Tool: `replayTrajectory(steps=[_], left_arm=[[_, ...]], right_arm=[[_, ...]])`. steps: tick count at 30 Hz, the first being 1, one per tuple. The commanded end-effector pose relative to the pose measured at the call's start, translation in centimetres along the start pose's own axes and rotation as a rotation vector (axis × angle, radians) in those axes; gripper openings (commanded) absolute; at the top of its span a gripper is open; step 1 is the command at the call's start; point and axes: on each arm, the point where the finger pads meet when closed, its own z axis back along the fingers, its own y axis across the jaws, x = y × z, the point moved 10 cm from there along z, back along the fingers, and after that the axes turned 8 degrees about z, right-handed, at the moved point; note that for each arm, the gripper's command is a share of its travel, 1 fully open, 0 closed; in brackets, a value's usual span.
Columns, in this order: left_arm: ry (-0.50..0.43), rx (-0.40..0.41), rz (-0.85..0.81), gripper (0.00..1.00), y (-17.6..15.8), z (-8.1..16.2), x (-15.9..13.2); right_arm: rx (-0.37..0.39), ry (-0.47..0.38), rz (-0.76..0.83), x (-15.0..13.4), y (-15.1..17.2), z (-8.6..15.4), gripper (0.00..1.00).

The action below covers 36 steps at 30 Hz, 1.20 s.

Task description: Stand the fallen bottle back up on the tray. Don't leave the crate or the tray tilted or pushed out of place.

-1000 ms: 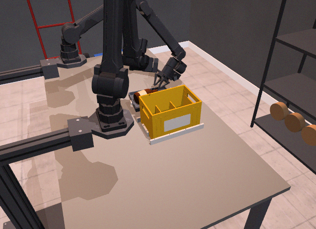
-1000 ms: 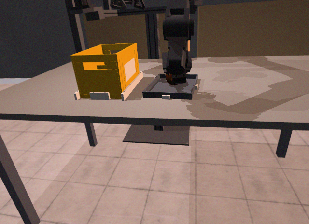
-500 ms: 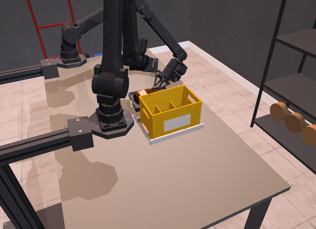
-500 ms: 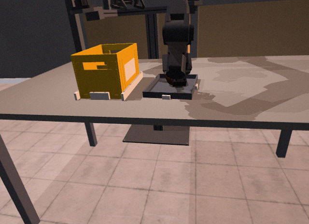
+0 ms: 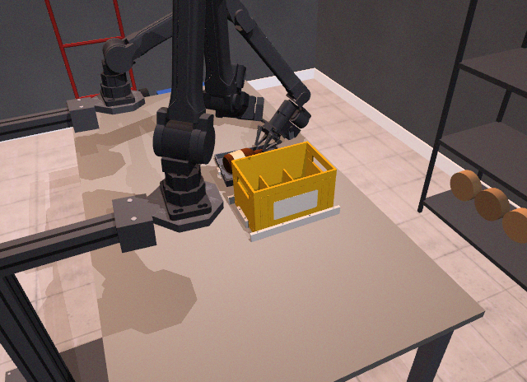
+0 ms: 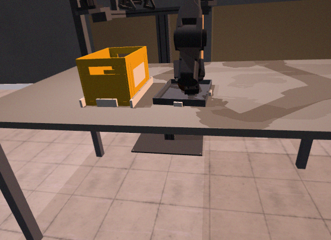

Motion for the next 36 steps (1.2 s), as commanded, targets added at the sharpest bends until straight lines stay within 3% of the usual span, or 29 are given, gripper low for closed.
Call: replayTrajectory(steps=[1, 18, 25, 36], left_arm=[[0.005, 0.006, 0.006, 0.53, -0.6, -2.0, 0.4], [0.012, 0.008, 0.008, 0.53, -0.5, -4.5, 0.2], [-0.001, 0.003, 0.008, 0.53, -0.5, -4.4, 0.5], [-0.013, -0.004, 0.0, 0.36, -0.2, -2.8, 0.3]], right_arm=[[-0.004, -0.027, -0.002, 0.8, -0.1, -0.2, 1.0], [-0.004, -0.027, -0.002, 0.8, -0.1, -0.2, 1.0], [-0.004, -0.027, -0.002, 0.8, -0.1, -0.2, 1.0], [-0.004, -0.027, -0.002, 0.8, -0.1, -0.2, 1.0]])
